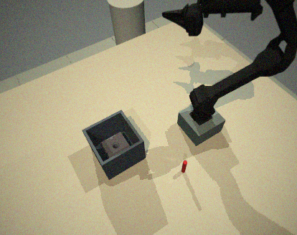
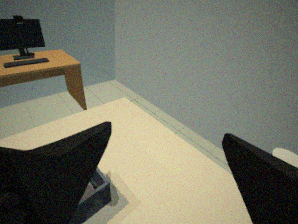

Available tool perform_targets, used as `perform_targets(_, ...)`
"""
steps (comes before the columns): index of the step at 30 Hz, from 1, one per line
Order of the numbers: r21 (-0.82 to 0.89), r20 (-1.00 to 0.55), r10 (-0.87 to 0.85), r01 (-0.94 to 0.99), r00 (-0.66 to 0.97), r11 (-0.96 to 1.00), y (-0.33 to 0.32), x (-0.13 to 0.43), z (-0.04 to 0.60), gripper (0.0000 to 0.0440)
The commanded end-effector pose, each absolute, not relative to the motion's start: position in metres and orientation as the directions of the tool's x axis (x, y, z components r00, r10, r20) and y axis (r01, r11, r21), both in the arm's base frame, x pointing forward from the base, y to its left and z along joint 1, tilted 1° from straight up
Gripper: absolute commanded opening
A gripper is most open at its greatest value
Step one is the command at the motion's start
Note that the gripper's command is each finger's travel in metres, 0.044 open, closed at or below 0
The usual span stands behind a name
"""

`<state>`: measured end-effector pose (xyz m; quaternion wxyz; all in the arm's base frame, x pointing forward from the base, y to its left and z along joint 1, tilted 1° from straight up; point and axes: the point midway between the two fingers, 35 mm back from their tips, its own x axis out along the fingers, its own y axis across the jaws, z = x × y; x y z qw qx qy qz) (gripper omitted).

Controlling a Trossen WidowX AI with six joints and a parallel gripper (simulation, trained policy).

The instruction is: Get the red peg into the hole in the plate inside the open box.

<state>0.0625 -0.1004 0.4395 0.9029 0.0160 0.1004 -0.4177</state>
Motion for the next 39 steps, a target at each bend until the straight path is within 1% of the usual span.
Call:
perform_targets(1, -0.002, -0.239, -0.700, 0.720, 0.673, 0.694, -0.098, 0.081, 0.431, 0.0440)
perform_targets(6, 0.085, -0.299, -0.618, 0.665, 0.727, 0.742, -0.092, 0.105, 0.420, 0.0440)
perform_targets(10, 0.119, -0.352, -0.578, 0.648, 0.736, 0.752, -0.089, 0.119, 0.408, 0.0440)
perform_targets(21, 0.323, -0.491, -0.358, 0.547, 0.795, 0.772, -0.057, 0.166, 0.377, 0.0440)
perform_targets(31, 0.452, -0.610, -0.184, 0.529, 0.771, 0.718, -0.022, 0.194, 0.346, 0.0440)
perform_targets(39, 0.512, -0.700, -0.062, 0.561, 0.712, 0.650, 0.007, 0.208, 0.320, 0.0440)
